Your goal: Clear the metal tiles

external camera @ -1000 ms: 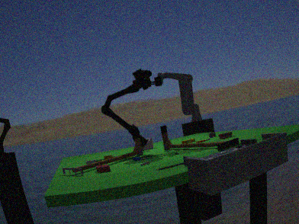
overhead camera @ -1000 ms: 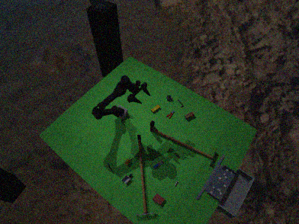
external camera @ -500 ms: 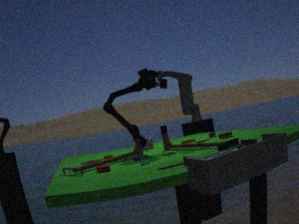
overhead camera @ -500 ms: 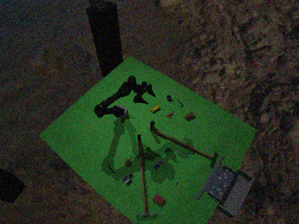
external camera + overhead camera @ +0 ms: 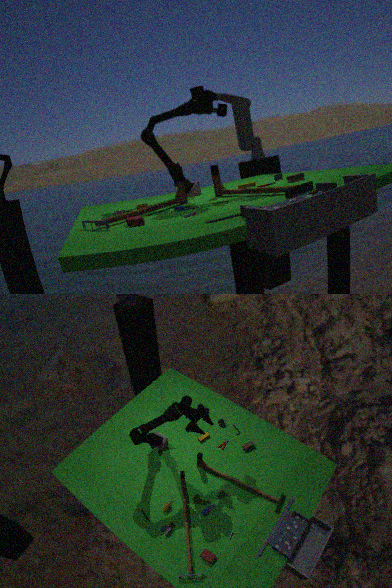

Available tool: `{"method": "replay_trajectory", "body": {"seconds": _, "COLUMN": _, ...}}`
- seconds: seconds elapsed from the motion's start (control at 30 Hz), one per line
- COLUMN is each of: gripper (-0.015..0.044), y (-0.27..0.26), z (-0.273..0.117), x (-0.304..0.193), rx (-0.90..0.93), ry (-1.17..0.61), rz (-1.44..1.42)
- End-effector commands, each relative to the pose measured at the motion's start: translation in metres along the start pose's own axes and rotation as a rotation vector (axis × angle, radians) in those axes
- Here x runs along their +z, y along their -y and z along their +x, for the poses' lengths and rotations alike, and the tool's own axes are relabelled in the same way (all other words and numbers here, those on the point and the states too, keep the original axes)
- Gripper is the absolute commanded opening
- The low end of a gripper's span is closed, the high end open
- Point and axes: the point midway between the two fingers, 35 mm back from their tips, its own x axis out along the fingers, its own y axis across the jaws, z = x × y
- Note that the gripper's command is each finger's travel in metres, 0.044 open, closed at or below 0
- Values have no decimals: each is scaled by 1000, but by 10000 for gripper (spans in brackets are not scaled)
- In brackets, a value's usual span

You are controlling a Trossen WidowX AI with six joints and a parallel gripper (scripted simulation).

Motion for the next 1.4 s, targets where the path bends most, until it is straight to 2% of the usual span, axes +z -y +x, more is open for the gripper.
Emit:
{"method": "replay_trajectory", "body": {"seconds": 0.0, "gripper": 440, "y": -5, "z": 19, "x": 2, "rx": 13, "ry": -36, "rz": -13}}
{"method": "replay_trajectory", "body": {"seconds": 0.67, "gripper": 440, "y": -26, "z": 103, "x": -18, "rx": 71, "ry": -222, "rz": -84}}
{"method": "replay_trajectory", "body": {"seconds": 1.37, "gripper": 440, "y": -40, "z": 188, "x": -71, "rx": 151, "ry": -453, "rz": -115}}
